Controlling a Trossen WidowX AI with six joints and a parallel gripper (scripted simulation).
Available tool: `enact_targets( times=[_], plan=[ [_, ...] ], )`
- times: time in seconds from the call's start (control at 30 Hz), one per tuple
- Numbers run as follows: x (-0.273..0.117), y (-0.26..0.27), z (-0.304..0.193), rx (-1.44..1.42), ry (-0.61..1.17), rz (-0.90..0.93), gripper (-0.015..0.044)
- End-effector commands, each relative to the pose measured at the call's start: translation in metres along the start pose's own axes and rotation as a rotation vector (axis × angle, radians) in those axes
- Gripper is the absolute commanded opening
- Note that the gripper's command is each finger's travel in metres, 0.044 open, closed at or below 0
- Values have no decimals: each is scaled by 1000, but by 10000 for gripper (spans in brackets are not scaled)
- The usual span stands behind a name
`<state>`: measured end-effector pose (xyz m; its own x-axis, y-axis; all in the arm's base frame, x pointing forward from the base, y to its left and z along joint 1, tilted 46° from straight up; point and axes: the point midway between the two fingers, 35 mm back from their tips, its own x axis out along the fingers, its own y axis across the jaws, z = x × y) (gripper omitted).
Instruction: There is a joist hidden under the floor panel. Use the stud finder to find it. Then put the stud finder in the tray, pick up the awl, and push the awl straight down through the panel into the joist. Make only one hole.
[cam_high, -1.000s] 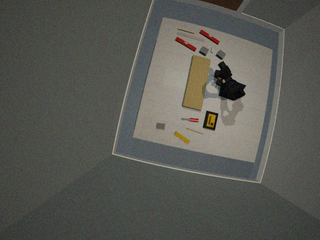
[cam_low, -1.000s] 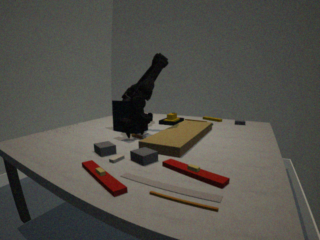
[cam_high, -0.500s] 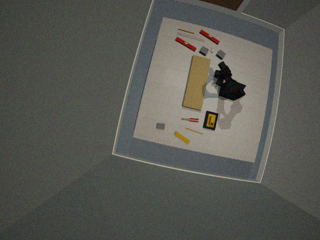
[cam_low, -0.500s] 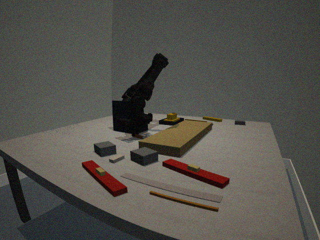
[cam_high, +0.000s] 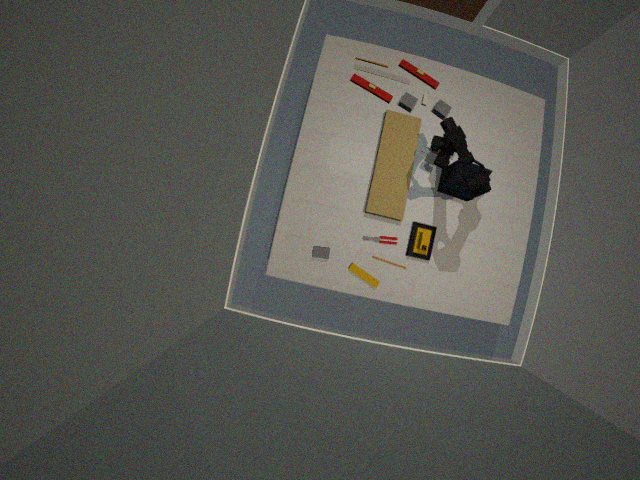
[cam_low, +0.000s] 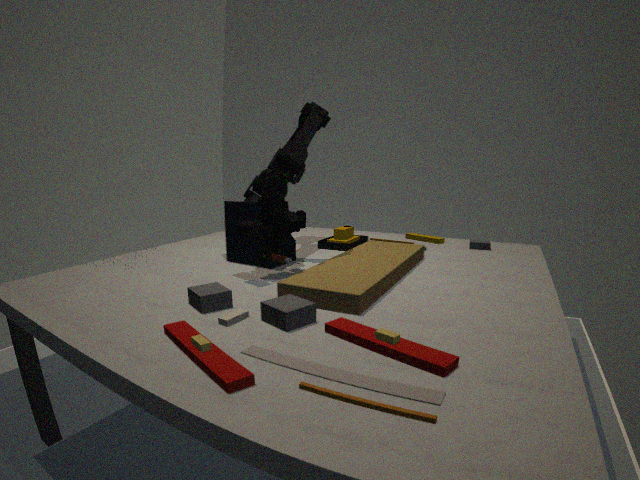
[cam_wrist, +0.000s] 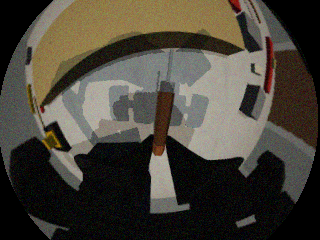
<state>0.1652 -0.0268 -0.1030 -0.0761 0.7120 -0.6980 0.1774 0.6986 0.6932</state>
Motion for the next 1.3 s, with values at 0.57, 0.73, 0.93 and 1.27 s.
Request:
enact_targets(
  times=[0.57, 0.73, 0.93, 1.27],
  plan=[
    [-84, -8, -10, -195, 53, -138, 0],
    [-92, -20, -2, -465, 149, -335, 0],
    [-108, -30, 14, -767, 289, -565, 0],
    [-149, -26, 50, -1186, 577, -937, 0]
  ],
)
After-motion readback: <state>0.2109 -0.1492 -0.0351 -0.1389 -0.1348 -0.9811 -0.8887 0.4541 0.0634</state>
